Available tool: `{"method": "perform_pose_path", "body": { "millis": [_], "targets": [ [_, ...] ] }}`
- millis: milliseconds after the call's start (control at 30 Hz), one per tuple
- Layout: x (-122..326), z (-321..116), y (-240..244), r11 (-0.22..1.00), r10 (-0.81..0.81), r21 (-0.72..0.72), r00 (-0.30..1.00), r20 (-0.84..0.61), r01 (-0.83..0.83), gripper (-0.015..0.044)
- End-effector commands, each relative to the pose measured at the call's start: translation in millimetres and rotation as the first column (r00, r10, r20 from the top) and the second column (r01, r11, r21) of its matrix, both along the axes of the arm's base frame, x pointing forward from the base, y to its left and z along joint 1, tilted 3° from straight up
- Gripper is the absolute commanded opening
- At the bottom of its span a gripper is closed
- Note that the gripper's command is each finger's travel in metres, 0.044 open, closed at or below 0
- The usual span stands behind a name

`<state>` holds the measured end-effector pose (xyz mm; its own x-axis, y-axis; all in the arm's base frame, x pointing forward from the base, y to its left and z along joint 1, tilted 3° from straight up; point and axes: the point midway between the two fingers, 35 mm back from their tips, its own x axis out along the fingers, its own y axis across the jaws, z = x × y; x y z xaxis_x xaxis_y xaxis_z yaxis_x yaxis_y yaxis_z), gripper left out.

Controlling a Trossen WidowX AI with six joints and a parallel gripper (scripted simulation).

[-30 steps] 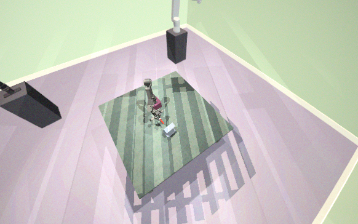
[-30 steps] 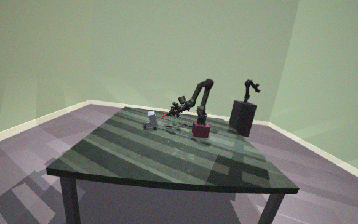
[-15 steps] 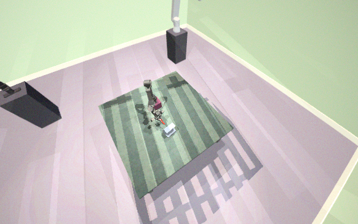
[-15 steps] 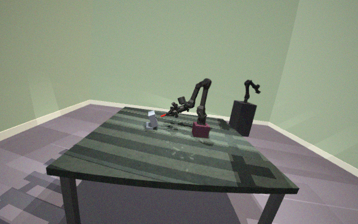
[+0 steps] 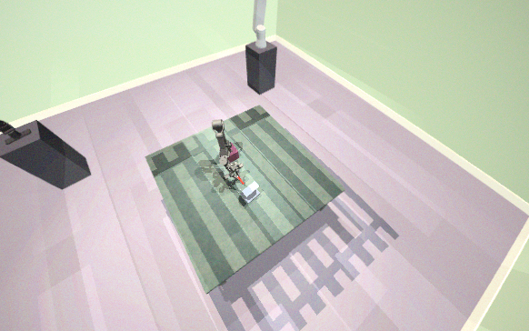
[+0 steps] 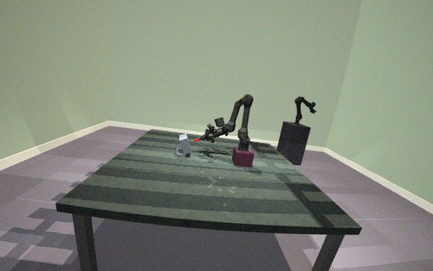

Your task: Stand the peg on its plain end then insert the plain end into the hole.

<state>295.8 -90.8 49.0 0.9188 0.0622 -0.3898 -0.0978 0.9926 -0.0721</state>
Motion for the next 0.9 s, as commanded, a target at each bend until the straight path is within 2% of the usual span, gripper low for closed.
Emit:
{"method": "perform_pose_path", "body": {
  "millis": [0,867],
  "targets": [
    [1.3,-2.2,1.5,1.0,-0.004,0.004,1.0,0.003,0.004,0.0],
    [17.3,-8.7,6.5,1.0,-0.008,-0.004,0.999,0.039,0.008,0.0]
  ]
}}
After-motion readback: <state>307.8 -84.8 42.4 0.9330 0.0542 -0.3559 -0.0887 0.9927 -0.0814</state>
